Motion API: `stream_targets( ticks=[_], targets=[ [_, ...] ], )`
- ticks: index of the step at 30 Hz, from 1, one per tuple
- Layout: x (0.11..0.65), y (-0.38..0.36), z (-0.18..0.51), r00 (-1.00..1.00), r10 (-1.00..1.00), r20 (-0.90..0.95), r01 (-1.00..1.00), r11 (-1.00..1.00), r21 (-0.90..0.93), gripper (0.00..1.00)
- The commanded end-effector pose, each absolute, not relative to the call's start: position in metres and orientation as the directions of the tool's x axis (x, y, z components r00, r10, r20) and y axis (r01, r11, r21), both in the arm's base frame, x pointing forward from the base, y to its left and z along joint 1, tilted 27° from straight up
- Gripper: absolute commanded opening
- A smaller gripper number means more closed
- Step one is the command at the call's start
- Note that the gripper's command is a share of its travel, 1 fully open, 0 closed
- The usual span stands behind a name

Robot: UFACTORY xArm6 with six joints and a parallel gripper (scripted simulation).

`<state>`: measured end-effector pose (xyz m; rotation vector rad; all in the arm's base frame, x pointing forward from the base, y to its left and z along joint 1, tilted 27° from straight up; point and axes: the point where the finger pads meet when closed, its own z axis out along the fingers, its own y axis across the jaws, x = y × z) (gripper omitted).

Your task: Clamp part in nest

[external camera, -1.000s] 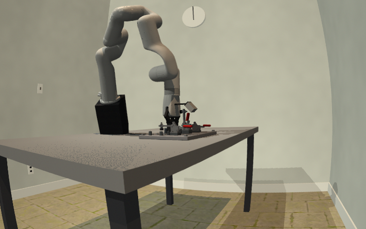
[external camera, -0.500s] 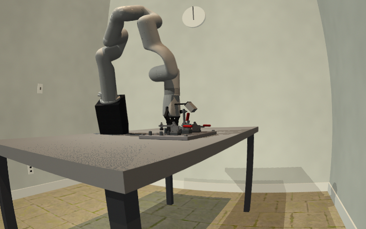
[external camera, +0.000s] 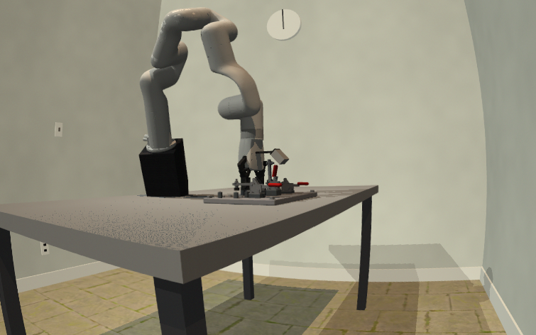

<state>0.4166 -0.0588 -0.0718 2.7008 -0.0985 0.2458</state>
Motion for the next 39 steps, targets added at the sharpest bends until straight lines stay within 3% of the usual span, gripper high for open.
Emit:
stream_targets(
  ticks=[1,25,39],
  targets=[
    [0.418,-0.058,-0.071,0.981,-0.031,0.190,-0.107,-0.908,0.406,1.00],
    [0.417,-0.057,-0.069,0.981,-0.031,0.190,-0.107,-0.908,0.406,1.00],
    [0.411,-0.041,-0.034,0.981,-0.031,0.190,-0.107,-0.908,0.406,1.00]
  ],
)
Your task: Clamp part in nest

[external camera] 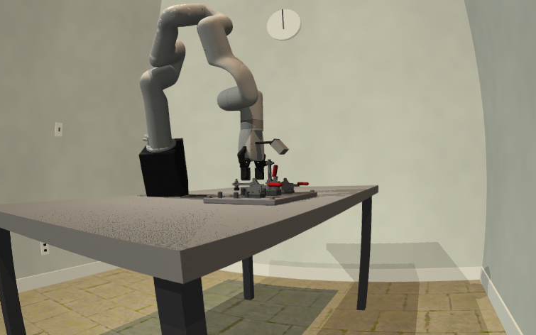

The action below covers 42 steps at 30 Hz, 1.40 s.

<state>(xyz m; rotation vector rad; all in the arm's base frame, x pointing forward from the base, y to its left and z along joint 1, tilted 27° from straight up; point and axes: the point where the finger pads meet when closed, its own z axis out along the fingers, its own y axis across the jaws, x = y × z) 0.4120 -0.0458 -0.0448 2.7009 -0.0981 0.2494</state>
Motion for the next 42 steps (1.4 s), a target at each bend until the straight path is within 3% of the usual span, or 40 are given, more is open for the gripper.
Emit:
stream_targets(
  ticks=[1,27,28,42],
  targets=[
    [0.411,-0.041,-0.034,0.981,-0.031,0.190,-0.107,-0.908,0.406,1.00],
    [0.408,-0.033,-0.017,0.981,-0.031,0.190,-0.107,-0.908,0.406,1.00],
    [0.408,-0.033,-0.017,0.981,-0.031,0.190,-0.107,-0.908,0.406,0.47],
    [0.399,-0.009,0.035,0.981,-0.031,0.190,-0.107,-0.908,0.406,0.47]
  ],
)
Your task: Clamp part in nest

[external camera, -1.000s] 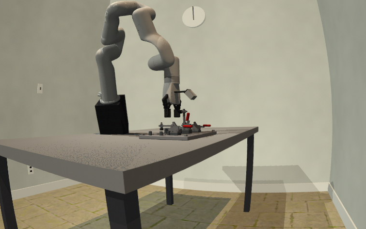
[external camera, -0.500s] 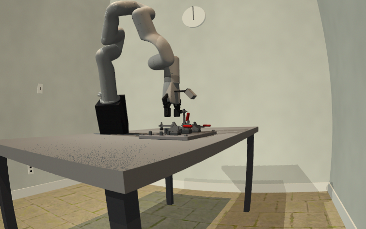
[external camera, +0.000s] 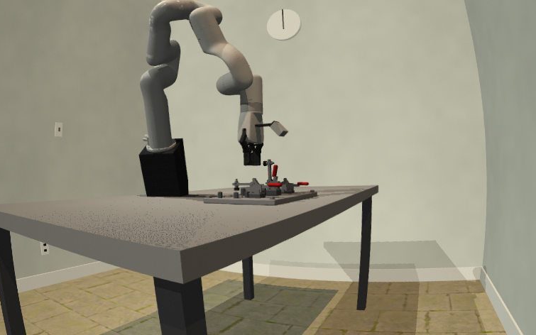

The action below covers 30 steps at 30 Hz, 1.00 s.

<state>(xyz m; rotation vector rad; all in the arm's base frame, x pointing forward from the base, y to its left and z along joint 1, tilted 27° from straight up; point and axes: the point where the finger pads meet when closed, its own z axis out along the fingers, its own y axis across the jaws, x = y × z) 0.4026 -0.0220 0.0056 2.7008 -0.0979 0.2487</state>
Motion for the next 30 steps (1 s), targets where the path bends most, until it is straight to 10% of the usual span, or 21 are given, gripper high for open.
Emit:
stream_targets(
  ticks=[1,30],
  targets=[
    [0.397,-0.005,0.043,0.981,-0.031,0.190,-0.107,-0.908,0.406,0.47],
    [0.418,0.012,0.088,0.981,-0.031,0.190,-0.107,-0.908,0.406,0.47]
  ],
)
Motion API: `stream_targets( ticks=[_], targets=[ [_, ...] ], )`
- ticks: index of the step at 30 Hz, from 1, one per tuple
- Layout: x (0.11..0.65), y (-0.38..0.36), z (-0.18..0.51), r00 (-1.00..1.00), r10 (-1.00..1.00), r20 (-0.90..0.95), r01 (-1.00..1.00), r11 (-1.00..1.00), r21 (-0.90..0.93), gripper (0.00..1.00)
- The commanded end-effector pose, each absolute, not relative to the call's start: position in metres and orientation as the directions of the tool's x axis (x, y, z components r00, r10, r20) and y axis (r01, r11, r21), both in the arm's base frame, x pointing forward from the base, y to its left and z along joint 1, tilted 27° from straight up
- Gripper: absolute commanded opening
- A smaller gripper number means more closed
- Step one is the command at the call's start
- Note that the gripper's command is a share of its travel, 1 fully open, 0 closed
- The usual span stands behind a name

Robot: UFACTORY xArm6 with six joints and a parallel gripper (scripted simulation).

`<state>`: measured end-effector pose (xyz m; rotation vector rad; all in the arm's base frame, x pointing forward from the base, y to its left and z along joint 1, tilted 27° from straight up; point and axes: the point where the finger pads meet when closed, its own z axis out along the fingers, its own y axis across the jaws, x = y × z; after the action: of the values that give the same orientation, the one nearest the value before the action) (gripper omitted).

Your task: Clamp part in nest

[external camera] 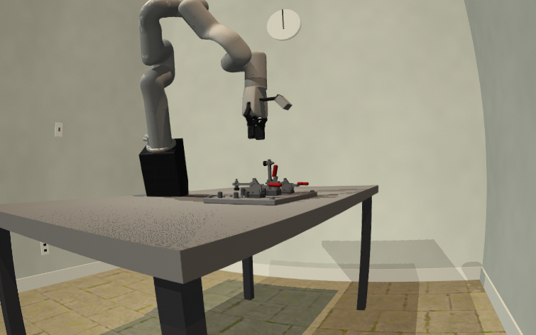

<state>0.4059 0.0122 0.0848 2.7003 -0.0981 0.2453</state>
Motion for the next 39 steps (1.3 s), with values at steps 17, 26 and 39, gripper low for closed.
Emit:
stream_targets(
  ticks=[17,26,39],
  targets=[
    [0.465,0.011,0.097,0.981,-0.031,0.190,-0.107,-0.908,0.406,0.47],
    [0.467,0.011,0.097,0.981,-0.031,0.190,-0.107,-0.908,0.406,0.47],
    [0.470,0.004,0.082,0.981,-0.031,0.190,-0.107,-0.908,0.406,0.47]
  ],
)
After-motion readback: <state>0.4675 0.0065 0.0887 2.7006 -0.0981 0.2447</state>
